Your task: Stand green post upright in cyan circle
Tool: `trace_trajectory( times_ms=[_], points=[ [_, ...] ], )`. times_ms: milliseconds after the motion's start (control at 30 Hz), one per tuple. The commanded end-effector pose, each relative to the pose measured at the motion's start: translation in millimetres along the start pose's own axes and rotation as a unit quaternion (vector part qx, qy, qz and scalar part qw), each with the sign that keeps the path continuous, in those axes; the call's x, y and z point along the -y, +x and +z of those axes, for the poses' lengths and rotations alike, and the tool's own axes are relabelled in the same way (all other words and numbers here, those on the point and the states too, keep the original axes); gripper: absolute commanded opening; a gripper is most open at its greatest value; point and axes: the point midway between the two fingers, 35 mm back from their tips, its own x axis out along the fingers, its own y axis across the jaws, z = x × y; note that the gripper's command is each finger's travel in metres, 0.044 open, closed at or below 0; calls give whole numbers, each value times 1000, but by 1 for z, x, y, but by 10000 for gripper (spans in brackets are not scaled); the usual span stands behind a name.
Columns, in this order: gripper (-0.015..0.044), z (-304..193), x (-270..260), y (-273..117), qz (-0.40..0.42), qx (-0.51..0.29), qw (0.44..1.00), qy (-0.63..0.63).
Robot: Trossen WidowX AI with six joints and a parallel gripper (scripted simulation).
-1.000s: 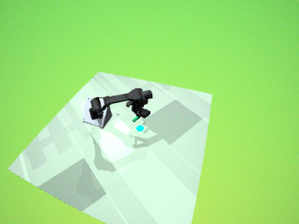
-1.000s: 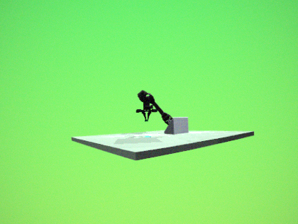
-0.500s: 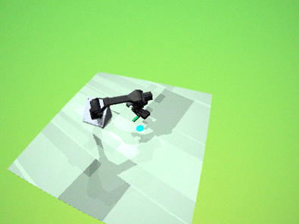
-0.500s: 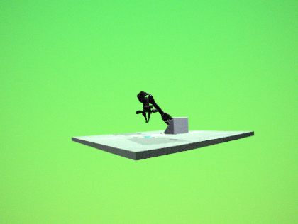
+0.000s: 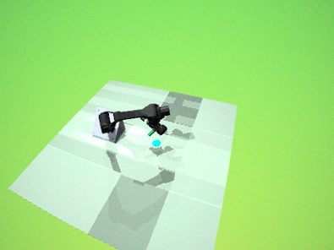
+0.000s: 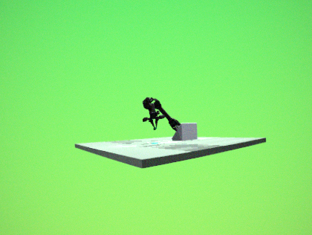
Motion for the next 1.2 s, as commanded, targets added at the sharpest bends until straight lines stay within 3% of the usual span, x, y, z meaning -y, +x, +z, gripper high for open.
trace_trajectory(
  times_ms=[0,1167],
  points=[
    [23,-1,-1,4,14,14,1000,-1],
    [23,-2,-5,17,75,131,989,3]
  ],
)
